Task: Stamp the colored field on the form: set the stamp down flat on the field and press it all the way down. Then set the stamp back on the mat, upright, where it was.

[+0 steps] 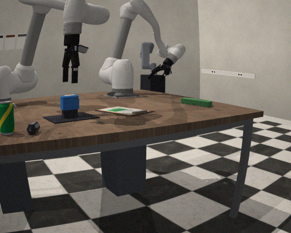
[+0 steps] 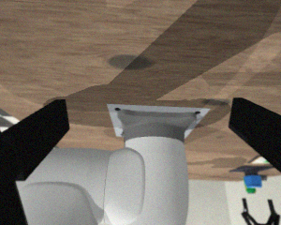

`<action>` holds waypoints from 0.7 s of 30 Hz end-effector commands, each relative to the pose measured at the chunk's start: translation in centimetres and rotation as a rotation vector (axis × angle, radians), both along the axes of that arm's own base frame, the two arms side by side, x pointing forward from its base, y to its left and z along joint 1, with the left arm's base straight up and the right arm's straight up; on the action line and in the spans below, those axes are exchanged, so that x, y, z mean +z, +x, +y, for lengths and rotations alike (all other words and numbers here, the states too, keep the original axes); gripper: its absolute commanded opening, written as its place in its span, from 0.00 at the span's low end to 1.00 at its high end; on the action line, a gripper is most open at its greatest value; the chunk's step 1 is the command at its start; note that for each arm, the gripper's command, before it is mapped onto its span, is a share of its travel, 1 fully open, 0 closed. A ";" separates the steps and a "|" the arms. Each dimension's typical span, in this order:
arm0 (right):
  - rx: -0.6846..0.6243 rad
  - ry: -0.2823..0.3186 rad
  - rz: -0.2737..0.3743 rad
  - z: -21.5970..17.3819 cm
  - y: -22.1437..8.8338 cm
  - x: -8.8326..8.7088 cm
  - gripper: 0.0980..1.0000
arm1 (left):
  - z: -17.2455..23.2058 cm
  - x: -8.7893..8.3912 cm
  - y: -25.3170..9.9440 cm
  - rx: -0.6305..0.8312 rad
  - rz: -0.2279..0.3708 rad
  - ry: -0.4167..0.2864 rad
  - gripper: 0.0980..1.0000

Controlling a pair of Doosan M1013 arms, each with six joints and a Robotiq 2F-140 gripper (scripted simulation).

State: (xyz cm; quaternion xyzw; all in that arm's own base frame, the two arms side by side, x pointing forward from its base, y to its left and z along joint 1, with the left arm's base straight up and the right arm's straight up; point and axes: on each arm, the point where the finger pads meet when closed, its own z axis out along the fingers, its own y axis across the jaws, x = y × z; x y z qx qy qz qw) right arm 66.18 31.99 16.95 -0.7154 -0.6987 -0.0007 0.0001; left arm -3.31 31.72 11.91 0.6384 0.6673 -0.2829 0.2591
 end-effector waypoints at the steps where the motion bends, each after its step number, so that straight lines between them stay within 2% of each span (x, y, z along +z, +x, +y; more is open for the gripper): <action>1: 0.010 -0.003 0.001 0.0 0.0 0.2 1.00 | 0.4 0.2 0.2 0.003 -0.009 0.002 1.00; 8: 0.010 0.000 -0.003 0.0 -0.1 4.8 1.00 | 0.4 0.2 0.2 0.003 -0.009 0.002 1.00; 13: 0.010 0.000 -0.003 0.0 -0.2 5.3 1.00 | 0.4 0.2 0.2 0.003 -0.009 0.002 1.00; 21: 0.012 -0.001 -0.001 0.0 -0.2 5.0 1.00 | 0.4 0.2 0.2 0.003 -0.009 0.002 1.00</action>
